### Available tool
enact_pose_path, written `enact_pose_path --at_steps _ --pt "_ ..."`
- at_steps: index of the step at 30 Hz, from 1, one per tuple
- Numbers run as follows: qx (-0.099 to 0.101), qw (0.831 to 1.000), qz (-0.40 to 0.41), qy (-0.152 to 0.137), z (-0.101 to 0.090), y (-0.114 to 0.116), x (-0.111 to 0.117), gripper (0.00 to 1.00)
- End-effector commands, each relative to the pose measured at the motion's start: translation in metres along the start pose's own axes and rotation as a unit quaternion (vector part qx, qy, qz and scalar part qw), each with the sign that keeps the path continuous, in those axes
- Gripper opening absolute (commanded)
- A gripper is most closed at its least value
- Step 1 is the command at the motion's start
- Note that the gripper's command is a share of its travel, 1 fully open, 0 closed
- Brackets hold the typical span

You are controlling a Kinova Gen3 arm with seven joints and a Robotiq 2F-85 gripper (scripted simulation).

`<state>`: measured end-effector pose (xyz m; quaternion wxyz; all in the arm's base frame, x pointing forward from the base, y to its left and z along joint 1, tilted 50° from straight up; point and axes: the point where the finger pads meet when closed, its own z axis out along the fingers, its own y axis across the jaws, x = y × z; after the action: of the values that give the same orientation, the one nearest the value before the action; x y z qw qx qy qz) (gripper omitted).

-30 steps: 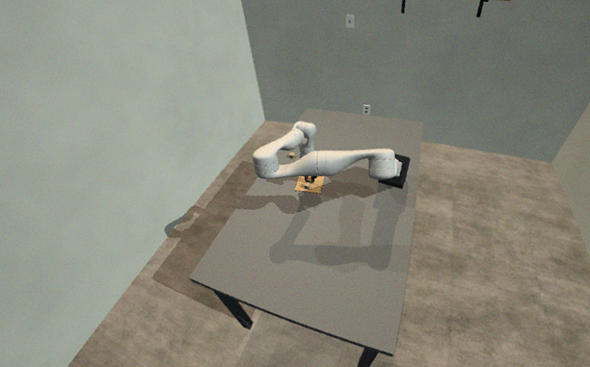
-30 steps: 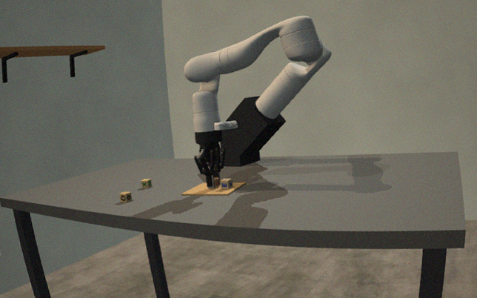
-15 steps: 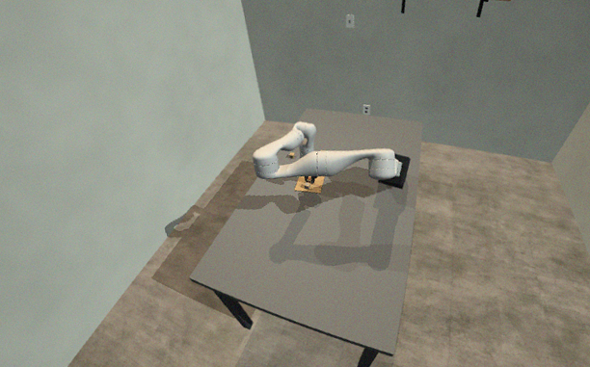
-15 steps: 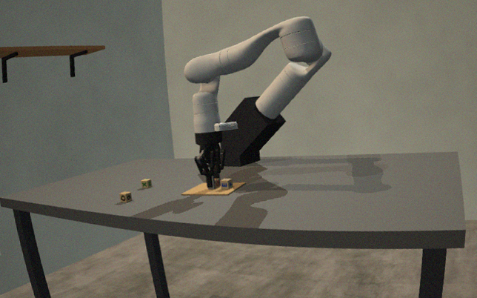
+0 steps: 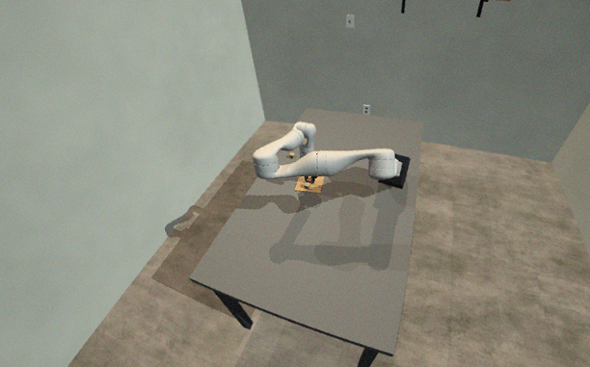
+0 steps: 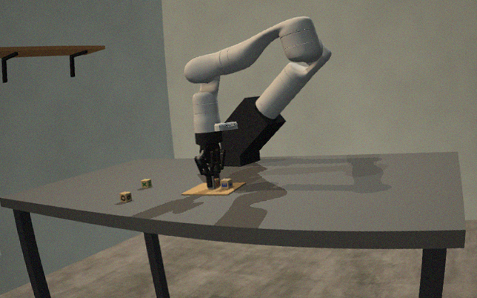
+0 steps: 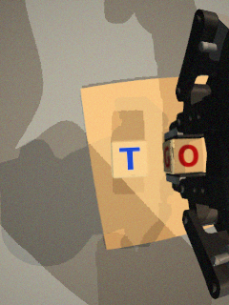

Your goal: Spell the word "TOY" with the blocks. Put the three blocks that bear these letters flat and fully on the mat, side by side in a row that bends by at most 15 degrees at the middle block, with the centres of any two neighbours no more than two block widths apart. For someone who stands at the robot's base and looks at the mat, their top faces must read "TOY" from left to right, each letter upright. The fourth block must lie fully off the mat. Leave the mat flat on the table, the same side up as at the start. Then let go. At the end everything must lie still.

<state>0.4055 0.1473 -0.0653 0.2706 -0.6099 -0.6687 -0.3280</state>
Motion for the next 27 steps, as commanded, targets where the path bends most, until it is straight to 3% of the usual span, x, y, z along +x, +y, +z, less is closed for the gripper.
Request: enact_pose_path --at_steps 1,18,27 --pt "-0.001 1.000 0.000 0.000 -0.0007 0.0005 -0.0002 0.21" --pt "-0.001 1.000 0.000 0.000 -0.0007 0.0005 -0.0002 0.21" --pt "-0.001 1.000 0.000 0.000 -0.0007 0.0005 -0.0002 0.33"
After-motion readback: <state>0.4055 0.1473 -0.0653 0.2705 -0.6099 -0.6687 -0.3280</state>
